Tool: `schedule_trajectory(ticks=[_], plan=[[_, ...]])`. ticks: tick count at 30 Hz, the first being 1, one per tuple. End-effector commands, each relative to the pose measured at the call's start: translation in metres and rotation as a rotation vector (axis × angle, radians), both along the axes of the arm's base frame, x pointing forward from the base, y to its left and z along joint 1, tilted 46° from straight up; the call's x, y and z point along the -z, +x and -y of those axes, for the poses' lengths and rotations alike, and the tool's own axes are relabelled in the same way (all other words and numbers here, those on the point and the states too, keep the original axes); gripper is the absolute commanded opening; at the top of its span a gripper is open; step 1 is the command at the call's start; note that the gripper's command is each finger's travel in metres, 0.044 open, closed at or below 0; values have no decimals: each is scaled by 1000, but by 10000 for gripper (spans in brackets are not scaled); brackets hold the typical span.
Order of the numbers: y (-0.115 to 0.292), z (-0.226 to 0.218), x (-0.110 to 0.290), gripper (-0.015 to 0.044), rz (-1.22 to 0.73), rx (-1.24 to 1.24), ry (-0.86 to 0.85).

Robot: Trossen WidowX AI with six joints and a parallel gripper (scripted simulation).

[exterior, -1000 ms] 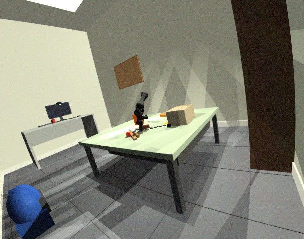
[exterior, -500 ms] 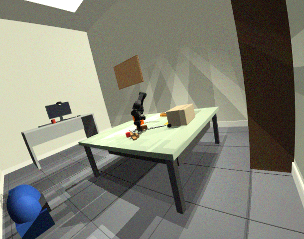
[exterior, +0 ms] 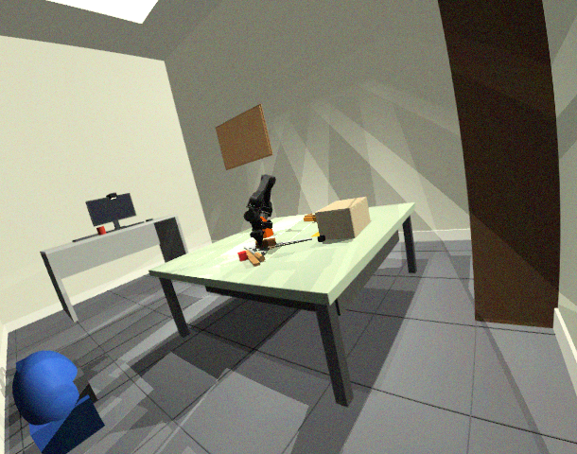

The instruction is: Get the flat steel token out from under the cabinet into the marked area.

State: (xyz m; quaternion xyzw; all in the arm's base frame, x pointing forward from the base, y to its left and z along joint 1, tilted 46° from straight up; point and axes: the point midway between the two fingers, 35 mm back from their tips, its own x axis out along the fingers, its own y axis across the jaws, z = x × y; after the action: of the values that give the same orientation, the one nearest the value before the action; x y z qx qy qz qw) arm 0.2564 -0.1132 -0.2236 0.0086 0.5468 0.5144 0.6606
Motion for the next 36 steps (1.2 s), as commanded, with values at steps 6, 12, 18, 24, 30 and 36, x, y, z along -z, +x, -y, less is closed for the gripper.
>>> schedule_trajectory(ticks=[6, 12, 18, 24, 30, 36], plan=[[-1, -3, 1, 0, -4, -5, 1], [5, -8, -2, 0, -3, -5, 2], [11, -13, -6, 0, -3, -6, 3], [17, -19, -10, 0, -3, -6, 3], [24, -25, -14, 0, -2, -6, 4], [30, -31, -18, 0, -2, -6, 5]])
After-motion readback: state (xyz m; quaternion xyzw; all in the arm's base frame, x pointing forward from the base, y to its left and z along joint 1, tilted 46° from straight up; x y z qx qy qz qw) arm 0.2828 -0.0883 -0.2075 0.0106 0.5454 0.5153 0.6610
